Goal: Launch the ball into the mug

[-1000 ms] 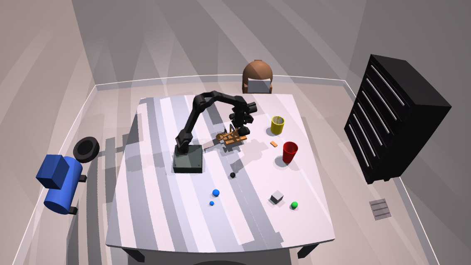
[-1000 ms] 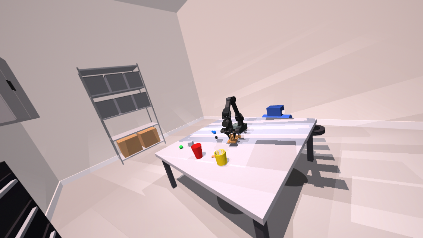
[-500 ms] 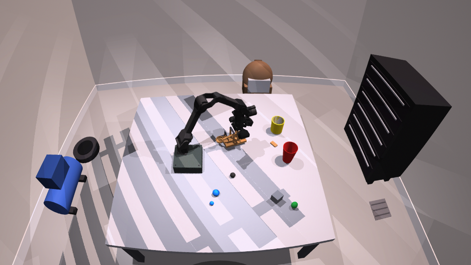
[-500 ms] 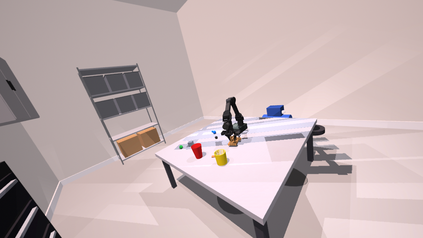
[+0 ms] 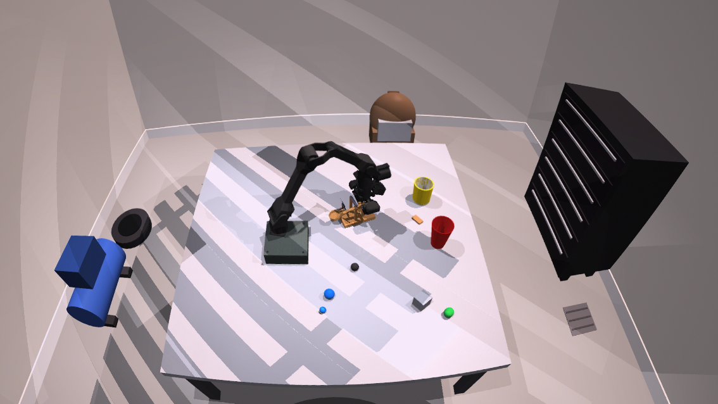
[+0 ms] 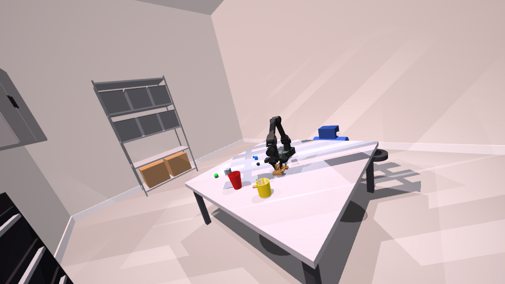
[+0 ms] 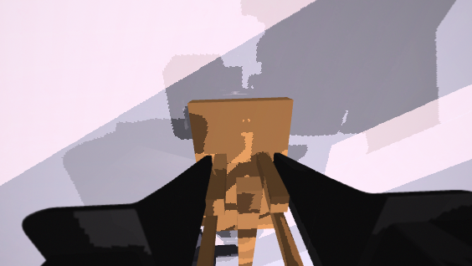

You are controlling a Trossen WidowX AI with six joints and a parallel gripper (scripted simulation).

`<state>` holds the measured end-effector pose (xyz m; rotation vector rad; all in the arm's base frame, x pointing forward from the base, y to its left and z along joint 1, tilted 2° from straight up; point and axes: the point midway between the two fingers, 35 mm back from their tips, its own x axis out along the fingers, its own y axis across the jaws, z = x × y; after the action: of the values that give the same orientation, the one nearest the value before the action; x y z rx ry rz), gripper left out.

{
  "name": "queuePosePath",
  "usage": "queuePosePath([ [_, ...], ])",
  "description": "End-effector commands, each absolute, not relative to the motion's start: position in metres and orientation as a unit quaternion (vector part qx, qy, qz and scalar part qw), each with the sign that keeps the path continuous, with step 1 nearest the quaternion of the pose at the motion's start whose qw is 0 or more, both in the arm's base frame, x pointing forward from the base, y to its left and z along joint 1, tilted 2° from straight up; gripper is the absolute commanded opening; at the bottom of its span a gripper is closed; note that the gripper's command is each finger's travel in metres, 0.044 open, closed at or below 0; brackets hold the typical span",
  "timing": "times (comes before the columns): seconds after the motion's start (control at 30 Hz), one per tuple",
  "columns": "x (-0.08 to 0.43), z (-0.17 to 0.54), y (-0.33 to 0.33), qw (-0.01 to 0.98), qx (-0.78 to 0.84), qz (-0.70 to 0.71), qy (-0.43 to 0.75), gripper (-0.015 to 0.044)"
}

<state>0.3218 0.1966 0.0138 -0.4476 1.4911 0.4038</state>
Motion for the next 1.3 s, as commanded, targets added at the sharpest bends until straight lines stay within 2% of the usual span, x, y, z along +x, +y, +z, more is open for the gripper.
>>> queuePosePath([
  [0.0, 0.322, 0.015, 0.197, 0.694, -0.2, 0.181, 0.667, 0.0053],
  [0.4, 0.322, 0.015, 0.197, 0.694, -0.2, 0.181, 0.667, 0.0368],
  [0.5, 0.324, 0.038, 0.199, 0.694, -0.2, 0.181, 0.667, 0.044],
  [0.7, 0.318, 0.114, 0.198, 0.694, -0.2, 0.181, 0.668, 0.044],
  [1.1, 0.316, 0.107, 0.197, 0.693, -0.201, 0.182, 0.668, 0.044],
  [1.27, 0.318, 0.063, 0.198, 0.693, -0.201, 0.182, 0.668, 0.044],
])
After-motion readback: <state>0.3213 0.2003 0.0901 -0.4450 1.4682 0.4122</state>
